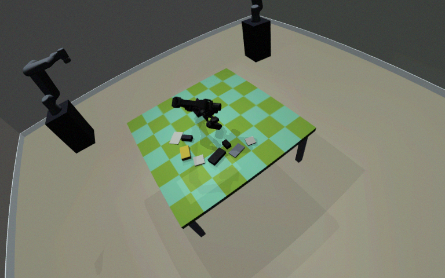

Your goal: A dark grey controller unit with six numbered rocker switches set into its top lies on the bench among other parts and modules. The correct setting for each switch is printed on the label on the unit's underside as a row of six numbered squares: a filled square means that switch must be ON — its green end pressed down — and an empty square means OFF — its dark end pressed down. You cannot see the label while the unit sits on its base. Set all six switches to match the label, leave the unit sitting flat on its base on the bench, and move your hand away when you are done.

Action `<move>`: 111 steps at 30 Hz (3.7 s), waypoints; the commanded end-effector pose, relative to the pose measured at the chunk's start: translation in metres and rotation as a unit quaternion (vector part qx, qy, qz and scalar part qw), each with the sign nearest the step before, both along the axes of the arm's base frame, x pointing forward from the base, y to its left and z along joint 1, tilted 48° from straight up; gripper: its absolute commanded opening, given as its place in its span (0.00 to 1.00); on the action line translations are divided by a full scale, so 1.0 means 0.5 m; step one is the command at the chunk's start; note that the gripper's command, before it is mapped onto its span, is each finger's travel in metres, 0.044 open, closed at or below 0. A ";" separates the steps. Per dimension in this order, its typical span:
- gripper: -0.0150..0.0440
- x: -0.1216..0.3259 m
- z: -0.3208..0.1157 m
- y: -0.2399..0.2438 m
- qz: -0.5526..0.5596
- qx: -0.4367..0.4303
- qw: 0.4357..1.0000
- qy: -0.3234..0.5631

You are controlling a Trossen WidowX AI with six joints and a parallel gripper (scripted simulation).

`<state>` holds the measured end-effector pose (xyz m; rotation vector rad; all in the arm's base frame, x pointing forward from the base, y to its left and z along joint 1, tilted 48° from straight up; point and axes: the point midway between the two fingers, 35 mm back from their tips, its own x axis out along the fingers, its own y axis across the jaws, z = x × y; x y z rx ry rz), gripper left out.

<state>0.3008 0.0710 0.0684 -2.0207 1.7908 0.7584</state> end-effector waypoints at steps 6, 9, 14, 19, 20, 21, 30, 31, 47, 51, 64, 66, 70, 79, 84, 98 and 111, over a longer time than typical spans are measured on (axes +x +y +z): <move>0.82 0.000 -0.009 0.020 0.003 -0.008 1.000 -0.004; 0.82 -0.001 -0.011 0.024 0.003 -0.011 1.000 -0.004; 0.82 -0.003 -0.016 0.032 0.004 -0.016 1.000 -0.005; 0.82 -0.005 -0.020 0.039 0.004 -0.021 1.000 -0.006; 0.82 -0.005 -0.021 0.040 0.004 -0.022 1.000 -0.006; 0.82 -0.005 -0.022 0.042 0.005 -0.023 1.000 -0.006; 0.82 -0.008 -0.030 0.054 0.005 -0.032 0.999 -0.008; 0.82 -0.008 -0.031 0.056 0.006 -0.033 0.999 -0.008; 0.82 -0.014 -0.047 0.078 0.007 -0.049 0.999 -0.010; 0.82 -0.015 -0.051 0.083 0.007 -0.051 0.999 -0.010; 0.82 -0.019 -0.064 0.099 0.009 -0.050 0.999 -0.011; 0.82 -0.019 -0.066 0.101 0.009 -0.050 0.999 -0.011; 0.82 -0.021 -0.070 0.106 0.009 -0.049 0.999 -0.011; 0.82 -0.023 -0.080 0.117 0.009 -0.049 0.999 -0.011; 0.82 -0.025 -0.086 0.123 0.009 -0.048 0.999 -0.011; 0.82 -0.029 -0.102 0.138 0.006 -0.038 0.999 -0.009; 0.82 -0.032 -0.116 0.151 0.005 -0.023 1.000 -0.007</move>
